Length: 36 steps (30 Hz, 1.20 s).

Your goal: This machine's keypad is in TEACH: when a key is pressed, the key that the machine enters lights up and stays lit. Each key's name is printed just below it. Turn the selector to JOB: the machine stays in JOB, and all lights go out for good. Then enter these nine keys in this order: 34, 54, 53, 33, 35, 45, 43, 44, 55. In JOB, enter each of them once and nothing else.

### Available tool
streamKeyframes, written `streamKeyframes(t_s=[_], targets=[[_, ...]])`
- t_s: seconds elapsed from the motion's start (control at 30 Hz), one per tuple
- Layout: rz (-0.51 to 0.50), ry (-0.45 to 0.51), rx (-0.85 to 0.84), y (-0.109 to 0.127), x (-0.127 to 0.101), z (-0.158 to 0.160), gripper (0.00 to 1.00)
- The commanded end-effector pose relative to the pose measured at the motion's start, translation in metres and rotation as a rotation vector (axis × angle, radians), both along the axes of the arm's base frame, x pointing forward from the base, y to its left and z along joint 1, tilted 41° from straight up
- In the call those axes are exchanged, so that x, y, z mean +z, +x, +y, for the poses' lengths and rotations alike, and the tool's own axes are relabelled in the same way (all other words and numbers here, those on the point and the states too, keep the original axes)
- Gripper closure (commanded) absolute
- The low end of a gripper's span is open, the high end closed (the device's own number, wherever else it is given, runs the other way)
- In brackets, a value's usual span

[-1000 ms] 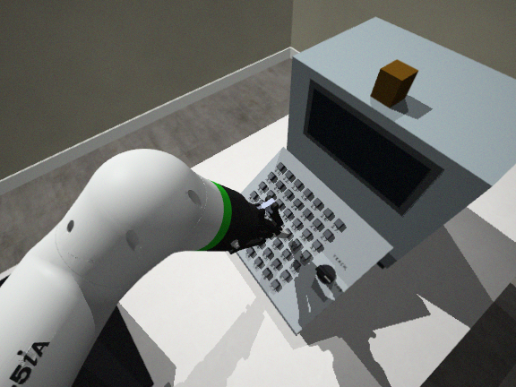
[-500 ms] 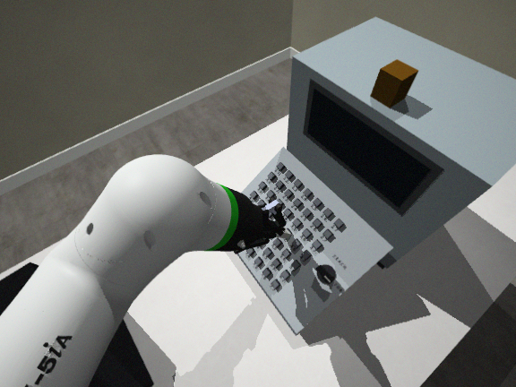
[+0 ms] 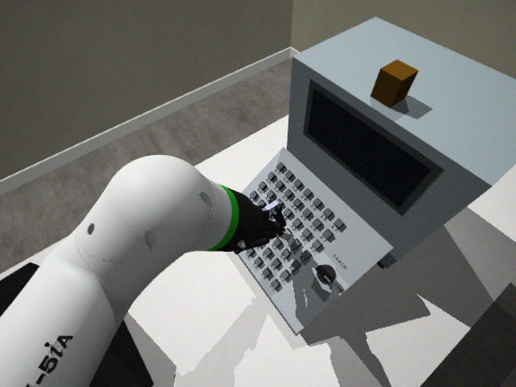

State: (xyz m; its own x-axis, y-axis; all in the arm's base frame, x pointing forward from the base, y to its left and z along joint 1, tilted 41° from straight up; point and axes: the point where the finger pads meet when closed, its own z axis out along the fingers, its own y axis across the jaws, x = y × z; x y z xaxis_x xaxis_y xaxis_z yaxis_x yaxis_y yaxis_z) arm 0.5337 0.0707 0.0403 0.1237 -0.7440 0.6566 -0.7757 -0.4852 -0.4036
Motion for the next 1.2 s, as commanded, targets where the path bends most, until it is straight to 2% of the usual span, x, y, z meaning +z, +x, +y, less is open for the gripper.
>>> streamKeyframes(t_s=[0.0,1.17], targets=[[0.000,0.000,0.000,0.0001,0.0001,0.0003,1.00],[0.000,0.000,0.000,0.0077,-0.0077,-0.0054,1.00]])
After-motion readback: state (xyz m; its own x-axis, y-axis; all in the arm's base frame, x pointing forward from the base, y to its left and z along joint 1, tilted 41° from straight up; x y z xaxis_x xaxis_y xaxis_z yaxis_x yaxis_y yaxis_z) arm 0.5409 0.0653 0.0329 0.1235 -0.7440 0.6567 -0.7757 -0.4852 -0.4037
